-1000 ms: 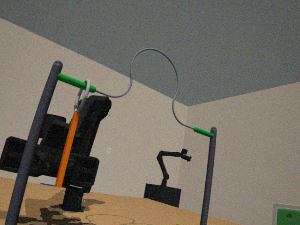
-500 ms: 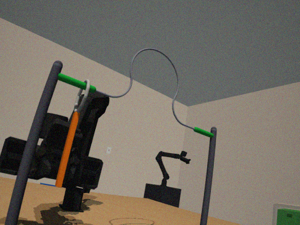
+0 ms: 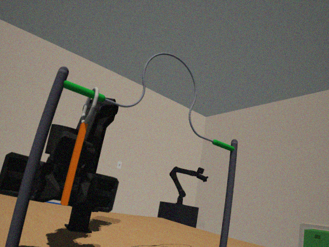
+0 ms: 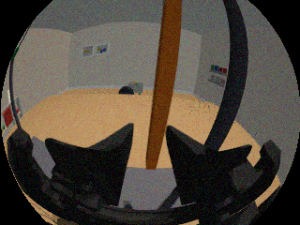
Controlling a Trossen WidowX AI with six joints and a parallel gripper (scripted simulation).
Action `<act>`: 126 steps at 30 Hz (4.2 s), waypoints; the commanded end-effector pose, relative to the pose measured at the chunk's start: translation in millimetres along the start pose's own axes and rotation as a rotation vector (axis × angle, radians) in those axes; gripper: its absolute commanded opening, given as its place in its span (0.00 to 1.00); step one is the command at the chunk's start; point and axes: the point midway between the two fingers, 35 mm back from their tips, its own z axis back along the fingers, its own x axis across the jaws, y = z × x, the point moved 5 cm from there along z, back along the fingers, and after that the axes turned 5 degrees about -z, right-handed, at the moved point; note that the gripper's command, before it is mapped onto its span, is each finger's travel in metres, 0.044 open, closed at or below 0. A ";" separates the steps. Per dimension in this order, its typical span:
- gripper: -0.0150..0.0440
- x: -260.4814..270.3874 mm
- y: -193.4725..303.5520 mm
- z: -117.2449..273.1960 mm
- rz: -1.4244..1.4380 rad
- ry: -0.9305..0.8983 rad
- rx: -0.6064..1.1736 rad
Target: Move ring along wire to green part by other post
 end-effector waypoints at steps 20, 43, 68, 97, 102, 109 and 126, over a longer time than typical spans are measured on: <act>0.53 -0.1 0.0 -5.3 -0.002 0.003 -0.003; 0.00 0.3 0.0 -5.1 0.000 0.000 -0.001; 0.00 1.1 -18.7 -3.7 0.000 -0.007 -0.001; 0.00 21.7 -17.1 -4.0 -0.005 -0.014 0.000; 0.00 27.3 -16.7 -4.1 -0.011 -0.015 0.000; 0.00 36.9 -15.9 -4.2 -0.033 -0.020 -0.001; 0.00 73.8 -15.5 -4.3 -0.198 -0.040 -0.003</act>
